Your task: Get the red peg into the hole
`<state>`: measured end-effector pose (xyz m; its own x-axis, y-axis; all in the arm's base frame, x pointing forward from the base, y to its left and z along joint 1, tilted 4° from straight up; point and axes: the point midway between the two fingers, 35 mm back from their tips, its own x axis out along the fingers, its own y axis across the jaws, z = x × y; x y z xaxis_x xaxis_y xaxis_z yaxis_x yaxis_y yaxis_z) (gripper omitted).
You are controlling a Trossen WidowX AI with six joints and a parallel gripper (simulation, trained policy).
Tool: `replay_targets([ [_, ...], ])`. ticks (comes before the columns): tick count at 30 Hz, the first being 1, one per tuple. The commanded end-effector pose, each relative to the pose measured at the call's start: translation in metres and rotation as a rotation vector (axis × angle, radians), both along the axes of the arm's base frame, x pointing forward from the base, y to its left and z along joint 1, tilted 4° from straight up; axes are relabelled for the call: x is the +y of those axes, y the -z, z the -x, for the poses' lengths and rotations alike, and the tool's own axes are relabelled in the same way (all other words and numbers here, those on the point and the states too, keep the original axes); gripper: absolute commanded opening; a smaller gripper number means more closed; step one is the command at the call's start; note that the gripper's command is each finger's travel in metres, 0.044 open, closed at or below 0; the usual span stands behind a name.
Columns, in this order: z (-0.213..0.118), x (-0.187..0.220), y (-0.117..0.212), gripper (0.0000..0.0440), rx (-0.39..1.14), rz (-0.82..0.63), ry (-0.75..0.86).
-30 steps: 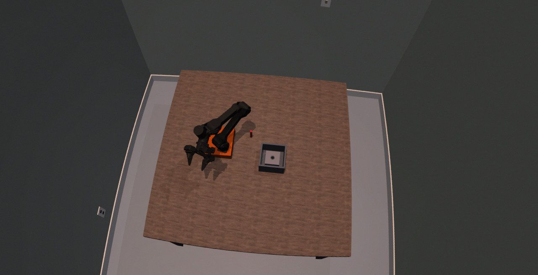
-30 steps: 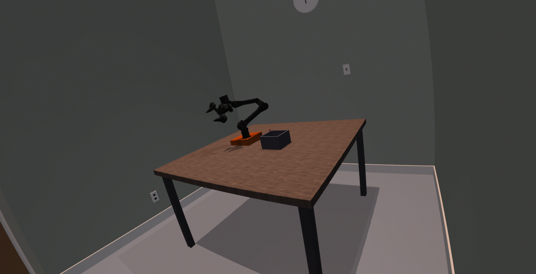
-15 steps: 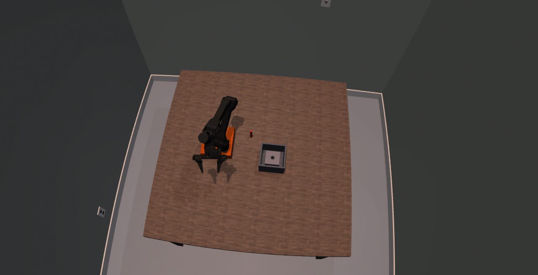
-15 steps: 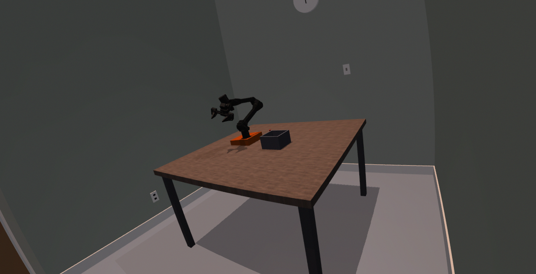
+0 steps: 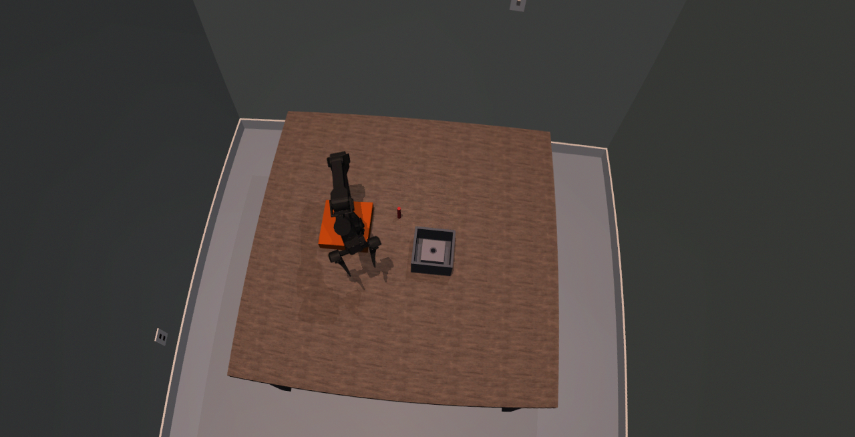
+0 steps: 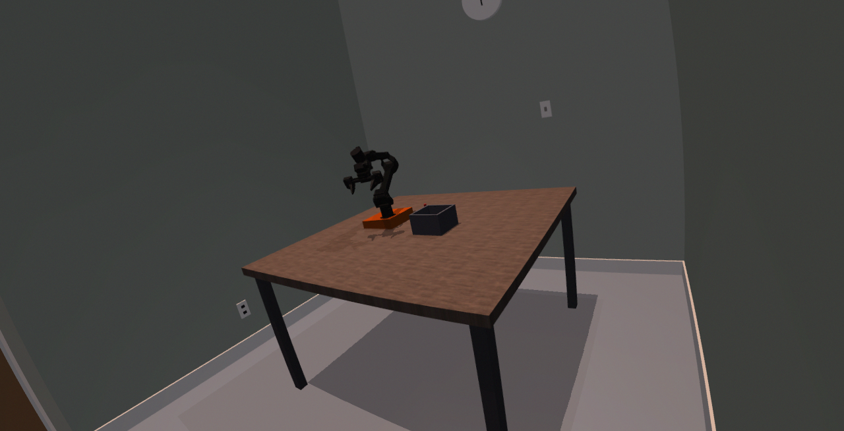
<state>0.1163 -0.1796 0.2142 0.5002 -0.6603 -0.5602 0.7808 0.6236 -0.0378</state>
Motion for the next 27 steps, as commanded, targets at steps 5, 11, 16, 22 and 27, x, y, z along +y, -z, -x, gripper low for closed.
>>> replay_targets([
  [5, -0.024, 0.03, 0.01, 0.044, -0.032, -0.189, -0.026],
  [11, -0.04, 0.06, 0.019, 0.044, -0.028, -0.339, -0.043],
  [16, -0.049, 0.085, 0.026, 0.044, -0.004, -0.448, -0.047],
  [22, -0.055, 0.115, 0.034, 0.044, 0.044, -0.557, -0.041],
  [27, -0.057, 0.139, 0.042, 0.044, 0.096, -0.63, -0.025],
])
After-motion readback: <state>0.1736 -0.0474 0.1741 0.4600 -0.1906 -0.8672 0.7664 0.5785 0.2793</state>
